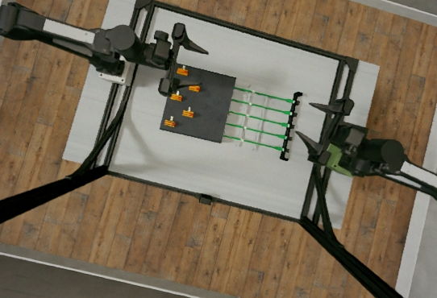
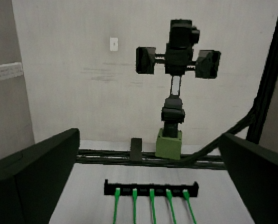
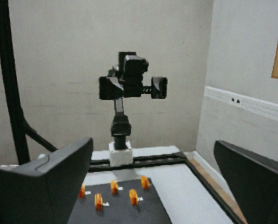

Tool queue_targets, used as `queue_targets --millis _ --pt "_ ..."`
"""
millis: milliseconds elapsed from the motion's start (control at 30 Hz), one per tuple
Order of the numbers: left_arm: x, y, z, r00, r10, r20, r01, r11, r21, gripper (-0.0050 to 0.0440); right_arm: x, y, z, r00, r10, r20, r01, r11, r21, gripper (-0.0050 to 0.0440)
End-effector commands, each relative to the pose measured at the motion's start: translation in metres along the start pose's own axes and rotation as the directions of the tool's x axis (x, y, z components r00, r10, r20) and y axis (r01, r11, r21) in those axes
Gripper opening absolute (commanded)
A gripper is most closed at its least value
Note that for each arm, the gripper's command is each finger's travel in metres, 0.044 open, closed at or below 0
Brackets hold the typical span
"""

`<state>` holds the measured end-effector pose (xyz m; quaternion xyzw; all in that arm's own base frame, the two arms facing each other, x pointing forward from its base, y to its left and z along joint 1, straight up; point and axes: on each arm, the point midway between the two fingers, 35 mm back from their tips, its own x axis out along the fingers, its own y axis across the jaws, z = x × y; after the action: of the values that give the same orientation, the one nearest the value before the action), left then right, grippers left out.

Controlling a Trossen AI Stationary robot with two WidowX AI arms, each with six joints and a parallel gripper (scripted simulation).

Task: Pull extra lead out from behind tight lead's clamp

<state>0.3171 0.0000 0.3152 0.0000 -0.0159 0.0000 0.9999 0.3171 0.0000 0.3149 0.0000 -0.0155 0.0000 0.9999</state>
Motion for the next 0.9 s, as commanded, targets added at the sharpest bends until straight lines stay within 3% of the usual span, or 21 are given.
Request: queue_targets --millis 0,533,567,700,767,867 --pt "-0.001 0.000 0.008 1.000 0.000 0.018 0.000 1.000 0.000 0.0400 -0.001 0.000 0.008 1.000 0.000 0.019 0.000 1.000 0.000 0.0400" --pt "-0.001 0.000 0.008 1.000 0.000 0.018 0.000 1.000 0.000 0.0400 -0.001 0.000 0.008 1.000 0.000 0.019 0.000 1.000 0.000 0.0400" --pt "-0.001 0.000 0.008 1.000 0.000 0.018 0.000 1.000 0.000 0.0440 0.000 0.003 -0.002 0.999 0.008 -0.047 -0.008 1.000 -0.007 0.0209" --pt "-0.001 0.000 0.008 1.000 0.000 0.018 0.000 1.000 0.000 0.0440 0.007 0.015 -0.042 0.952 0.032 -0.306 -0.044 0.999 -0.031 0.0209" --pt "-0.001 0.000 0.008 1.000 0.000 0.018 0.000 1.000 0.000 0.0440 0.010 0.022 -0.063 0.903 0.041 -0.428 -0.063 0.997 -0.039 0.0209" --pt "-0.001 0.000 0.008 1.000 0.000 0.018 0.000 1.000 0.000 0.0440 0.015 0.031 -0.093 0.800 0.049 -0.598 -0.095 0.994 -0.046 0.0209"
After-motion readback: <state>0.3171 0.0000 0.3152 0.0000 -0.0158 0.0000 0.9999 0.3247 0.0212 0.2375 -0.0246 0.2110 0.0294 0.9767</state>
